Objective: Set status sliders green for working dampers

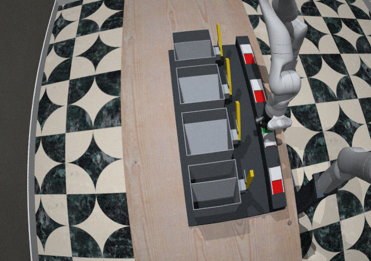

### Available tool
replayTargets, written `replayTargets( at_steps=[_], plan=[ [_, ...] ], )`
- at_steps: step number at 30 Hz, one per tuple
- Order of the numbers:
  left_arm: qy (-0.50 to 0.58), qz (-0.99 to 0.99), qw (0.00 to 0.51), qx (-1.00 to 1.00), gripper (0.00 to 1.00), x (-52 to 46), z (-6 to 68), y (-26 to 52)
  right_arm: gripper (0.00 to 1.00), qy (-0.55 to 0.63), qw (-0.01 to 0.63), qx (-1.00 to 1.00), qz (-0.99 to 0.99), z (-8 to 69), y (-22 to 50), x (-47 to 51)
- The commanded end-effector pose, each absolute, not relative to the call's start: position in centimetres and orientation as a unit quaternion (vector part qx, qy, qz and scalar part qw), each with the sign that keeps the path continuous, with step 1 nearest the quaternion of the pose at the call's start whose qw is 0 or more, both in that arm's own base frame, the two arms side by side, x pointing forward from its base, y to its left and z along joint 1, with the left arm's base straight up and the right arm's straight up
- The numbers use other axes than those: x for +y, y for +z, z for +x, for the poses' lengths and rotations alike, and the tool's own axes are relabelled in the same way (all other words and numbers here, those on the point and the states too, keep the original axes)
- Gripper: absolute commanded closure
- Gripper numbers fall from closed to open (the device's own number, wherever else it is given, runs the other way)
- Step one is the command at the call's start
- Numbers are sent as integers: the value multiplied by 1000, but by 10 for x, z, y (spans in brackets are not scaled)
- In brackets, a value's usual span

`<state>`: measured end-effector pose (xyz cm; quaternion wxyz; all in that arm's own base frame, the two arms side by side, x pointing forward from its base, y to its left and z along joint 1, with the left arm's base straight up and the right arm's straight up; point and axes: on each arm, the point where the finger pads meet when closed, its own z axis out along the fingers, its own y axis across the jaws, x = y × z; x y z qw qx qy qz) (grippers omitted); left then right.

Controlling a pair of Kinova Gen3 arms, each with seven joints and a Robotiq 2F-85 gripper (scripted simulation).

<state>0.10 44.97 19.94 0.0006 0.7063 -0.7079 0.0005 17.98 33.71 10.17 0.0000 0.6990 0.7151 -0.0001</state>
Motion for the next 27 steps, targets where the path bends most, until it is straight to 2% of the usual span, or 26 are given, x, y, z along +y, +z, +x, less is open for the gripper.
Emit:
replayTargets(
  at_steps=[1, 27],
  plan=[
    [0, 706, 0, -708, 2, 450, 1, 200, 903, 1, 0, 715, 699, 180, 102, 337],
    [0, 706, 0, -708, 2, 450, 1, 200, 903, 1, 0, 715, 699, 180, 142, 337]
  ],
)
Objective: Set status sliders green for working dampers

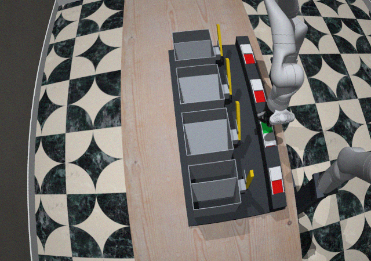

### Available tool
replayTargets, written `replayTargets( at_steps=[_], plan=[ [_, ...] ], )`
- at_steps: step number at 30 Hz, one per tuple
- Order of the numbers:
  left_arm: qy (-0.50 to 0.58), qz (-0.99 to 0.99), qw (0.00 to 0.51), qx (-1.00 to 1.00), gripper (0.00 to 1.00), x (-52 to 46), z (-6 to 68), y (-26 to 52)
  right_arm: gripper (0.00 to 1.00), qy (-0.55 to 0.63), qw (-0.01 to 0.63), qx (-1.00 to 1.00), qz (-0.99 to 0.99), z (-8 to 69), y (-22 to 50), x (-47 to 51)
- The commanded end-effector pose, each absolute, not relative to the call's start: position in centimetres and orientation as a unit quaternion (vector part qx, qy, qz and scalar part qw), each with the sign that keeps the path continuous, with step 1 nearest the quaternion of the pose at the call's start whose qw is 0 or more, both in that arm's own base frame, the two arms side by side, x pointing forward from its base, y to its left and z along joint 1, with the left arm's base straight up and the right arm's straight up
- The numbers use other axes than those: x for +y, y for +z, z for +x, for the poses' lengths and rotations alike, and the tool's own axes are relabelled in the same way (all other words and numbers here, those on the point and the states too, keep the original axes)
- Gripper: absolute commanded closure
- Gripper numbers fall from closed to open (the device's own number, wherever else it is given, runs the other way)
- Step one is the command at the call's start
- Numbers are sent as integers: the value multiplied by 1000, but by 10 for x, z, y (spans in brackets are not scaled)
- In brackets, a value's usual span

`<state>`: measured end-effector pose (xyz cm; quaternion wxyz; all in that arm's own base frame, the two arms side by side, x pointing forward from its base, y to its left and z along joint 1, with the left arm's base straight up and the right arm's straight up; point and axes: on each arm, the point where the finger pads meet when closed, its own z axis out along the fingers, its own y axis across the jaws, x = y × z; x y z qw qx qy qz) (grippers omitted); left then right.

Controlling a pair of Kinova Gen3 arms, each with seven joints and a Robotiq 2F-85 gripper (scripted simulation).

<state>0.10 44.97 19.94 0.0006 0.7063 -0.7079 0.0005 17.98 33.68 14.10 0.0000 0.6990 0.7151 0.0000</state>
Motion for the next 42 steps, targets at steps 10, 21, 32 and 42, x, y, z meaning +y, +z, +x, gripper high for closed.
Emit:
replayTargets(
  at_steps=[10, 21, 32, 42],
  plan=[
    [0, 706, 0, -708, 2, 450, 1, 200, 903, 1, 0, 715, 699, 180, 142, 337],
    [0, 706, 0, -708, 2, 450, 1, 200, 903, 1, 0, 715, 699, 180, 152, 337],
    [0, 706, 0, -708, 2, 450, 1, 200, 903, 1, 0, 715, 699, 180, 176, 337],
    [0, 706, 0, -708, 2, 450, 1, 200, 903, 1, 0, 715, 699, 180, 178, 335]
  ],
)
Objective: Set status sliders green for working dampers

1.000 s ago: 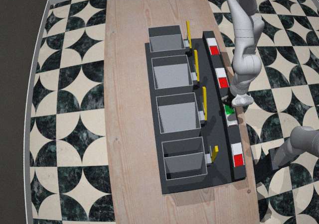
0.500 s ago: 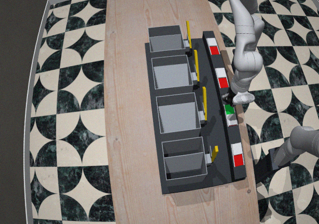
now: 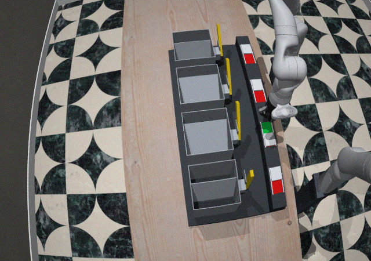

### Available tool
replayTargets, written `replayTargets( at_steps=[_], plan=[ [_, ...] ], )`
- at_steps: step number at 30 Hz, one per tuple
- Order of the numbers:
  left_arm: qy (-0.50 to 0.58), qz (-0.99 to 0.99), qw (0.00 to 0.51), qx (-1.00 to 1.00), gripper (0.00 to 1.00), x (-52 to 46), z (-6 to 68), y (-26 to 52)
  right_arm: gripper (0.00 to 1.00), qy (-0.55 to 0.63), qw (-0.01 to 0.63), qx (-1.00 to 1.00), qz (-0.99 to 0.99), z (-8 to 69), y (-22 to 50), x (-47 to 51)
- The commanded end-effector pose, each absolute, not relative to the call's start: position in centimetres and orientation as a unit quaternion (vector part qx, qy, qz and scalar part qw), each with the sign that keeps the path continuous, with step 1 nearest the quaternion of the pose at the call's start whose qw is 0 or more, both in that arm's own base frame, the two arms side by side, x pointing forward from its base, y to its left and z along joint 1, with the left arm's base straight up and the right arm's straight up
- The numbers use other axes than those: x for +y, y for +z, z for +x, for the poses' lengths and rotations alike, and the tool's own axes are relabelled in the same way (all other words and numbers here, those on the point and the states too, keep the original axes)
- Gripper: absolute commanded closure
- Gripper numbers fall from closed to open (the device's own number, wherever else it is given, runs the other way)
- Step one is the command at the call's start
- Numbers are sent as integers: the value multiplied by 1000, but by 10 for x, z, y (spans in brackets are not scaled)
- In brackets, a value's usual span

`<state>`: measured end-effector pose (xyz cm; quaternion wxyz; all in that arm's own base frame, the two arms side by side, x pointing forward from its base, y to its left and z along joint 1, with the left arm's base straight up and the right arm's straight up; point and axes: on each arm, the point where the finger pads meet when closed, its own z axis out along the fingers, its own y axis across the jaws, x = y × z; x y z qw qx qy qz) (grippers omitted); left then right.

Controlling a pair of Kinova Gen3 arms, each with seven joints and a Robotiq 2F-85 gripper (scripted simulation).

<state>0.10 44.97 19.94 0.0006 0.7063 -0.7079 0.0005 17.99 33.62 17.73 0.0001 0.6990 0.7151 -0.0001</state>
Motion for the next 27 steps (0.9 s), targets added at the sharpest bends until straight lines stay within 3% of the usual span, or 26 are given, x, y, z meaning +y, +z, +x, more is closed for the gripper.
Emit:
replayTargets(
  at_steps=[1, 27],
  plan=[
    [0, 706, 0, -708, 2, 450, 1, 200, 903, 1, 0, 715, 699, 180, 178, 332],
    [0, 706, 0, -708, 2, 450, 1, 200, 903, 0, 0, 715, 699, 184, 177, 157]
  ],
)
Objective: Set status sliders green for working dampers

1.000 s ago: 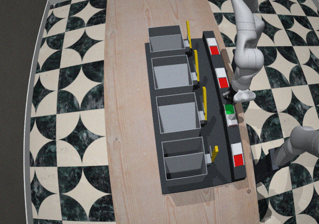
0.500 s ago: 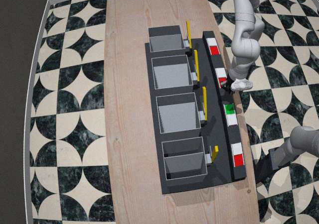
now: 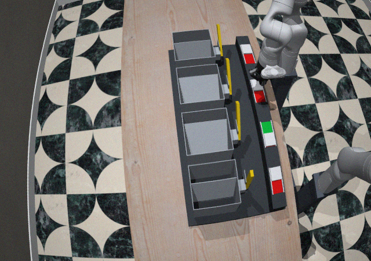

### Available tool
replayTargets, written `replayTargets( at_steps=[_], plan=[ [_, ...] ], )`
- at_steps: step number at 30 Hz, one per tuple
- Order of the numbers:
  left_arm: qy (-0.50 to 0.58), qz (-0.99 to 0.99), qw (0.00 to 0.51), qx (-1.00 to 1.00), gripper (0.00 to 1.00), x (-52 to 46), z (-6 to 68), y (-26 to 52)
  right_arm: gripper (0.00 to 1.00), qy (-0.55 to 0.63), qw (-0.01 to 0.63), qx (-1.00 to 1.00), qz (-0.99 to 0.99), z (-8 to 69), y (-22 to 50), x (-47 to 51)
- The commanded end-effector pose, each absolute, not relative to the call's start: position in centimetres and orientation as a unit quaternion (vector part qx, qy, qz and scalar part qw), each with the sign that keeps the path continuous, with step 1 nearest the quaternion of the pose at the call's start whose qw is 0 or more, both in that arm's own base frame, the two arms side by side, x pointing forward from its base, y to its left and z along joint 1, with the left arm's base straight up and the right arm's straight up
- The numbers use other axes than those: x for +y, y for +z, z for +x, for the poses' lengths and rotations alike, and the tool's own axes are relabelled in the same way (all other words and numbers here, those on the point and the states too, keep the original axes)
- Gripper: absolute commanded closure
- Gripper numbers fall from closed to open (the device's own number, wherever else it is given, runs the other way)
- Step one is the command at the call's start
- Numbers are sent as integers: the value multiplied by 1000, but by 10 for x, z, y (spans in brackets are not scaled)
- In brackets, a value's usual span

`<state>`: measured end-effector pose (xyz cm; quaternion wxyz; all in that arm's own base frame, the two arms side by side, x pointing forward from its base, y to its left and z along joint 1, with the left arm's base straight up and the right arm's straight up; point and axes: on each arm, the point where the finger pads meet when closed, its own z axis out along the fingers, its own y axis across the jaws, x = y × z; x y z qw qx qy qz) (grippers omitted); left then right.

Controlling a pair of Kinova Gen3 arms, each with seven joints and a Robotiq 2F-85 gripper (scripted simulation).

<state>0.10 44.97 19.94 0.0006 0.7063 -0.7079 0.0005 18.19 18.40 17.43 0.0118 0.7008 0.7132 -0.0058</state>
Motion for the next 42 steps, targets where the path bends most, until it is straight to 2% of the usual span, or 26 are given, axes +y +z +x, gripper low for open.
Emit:
replayTargets(
  at_steps=[1, 12, 27, 33, 42],
  plan=[
    [0, 706, 0, -708, 2, 450, 1, 200, 903, 0, 0, 715, 699, 184, 177, 157],
    [0, 706, 0, -708, 2, 450, 1, 200, 903, 0, 0, 715, 699, 185, 177, 106],
    [0, 706, 0, -708, 2, 450, 1, 200, 903, 0, 0, 715, 699, 185, 177, 103],
    [0, 706, 0, -708, 2, 450, 1, 200, 903, 0, 1, 715, 699, 186, 144, 102],
    [0, 706, 0, -708, 2, 450, 1, 200, 903, 1, 0, 715, 699, 185, 138, 103]
  ],
)
